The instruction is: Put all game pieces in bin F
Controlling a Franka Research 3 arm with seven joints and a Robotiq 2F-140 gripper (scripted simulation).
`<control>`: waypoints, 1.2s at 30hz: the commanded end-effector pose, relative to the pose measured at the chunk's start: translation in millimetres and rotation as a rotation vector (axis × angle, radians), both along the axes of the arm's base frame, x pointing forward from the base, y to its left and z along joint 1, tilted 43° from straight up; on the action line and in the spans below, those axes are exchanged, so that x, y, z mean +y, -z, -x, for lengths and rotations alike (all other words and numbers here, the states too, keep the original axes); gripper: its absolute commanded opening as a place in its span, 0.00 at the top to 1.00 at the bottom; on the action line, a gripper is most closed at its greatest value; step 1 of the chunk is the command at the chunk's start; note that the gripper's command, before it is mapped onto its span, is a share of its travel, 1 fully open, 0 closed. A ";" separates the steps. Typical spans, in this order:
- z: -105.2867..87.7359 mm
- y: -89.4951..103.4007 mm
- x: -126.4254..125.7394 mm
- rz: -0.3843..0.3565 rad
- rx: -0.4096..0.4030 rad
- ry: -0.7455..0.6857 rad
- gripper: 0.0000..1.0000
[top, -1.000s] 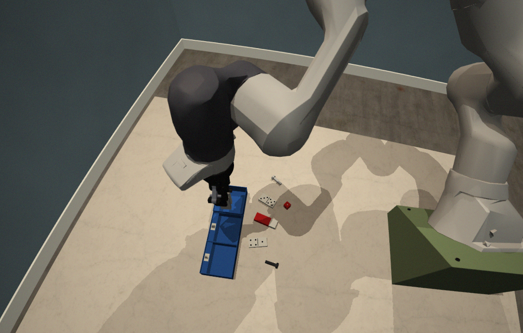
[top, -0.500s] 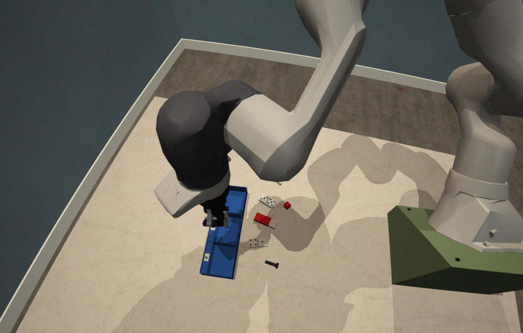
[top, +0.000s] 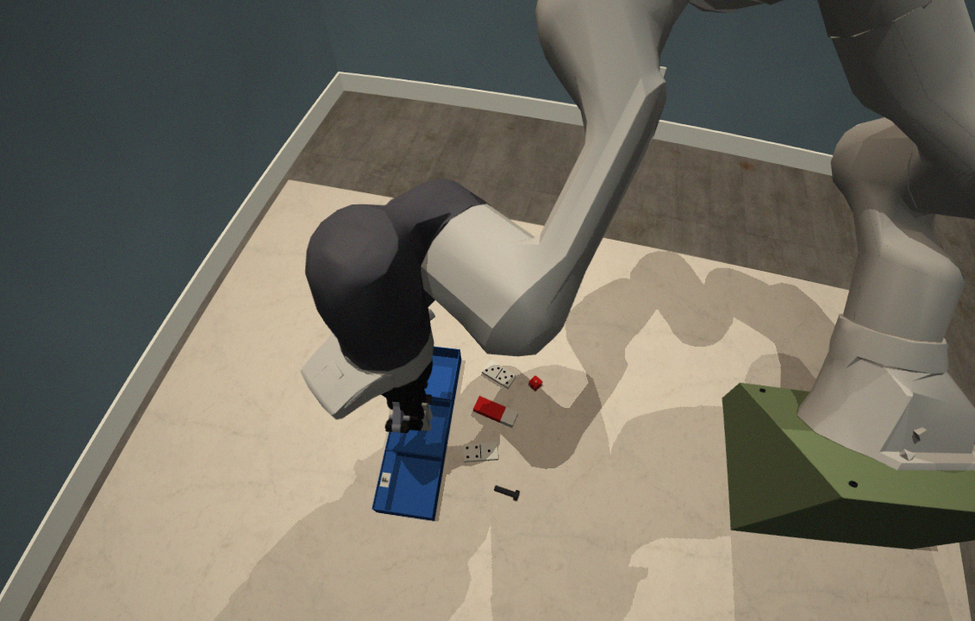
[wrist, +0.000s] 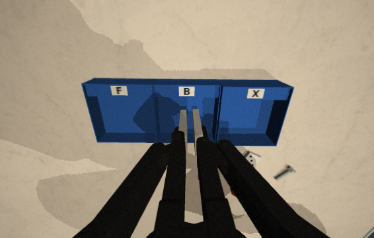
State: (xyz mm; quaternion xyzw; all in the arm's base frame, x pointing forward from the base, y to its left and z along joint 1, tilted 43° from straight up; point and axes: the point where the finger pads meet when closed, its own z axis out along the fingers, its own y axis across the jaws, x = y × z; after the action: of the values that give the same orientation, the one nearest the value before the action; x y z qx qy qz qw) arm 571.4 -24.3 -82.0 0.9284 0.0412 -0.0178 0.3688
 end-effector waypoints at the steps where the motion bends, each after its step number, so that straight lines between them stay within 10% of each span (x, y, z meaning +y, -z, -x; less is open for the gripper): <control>1: -3.5 7.4 -6.1 -0.006 -0.014 0.003 0.95; 36: -3.5 10.7 -9.1 -0.006 -0.014 0.003 0.95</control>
State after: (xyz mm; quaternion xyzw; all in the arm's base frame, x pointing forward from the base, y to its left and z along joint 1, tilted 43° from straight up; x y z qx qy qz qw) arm 572.8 -33.1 -92.8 0.9295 0.0383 -0.0147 0.3665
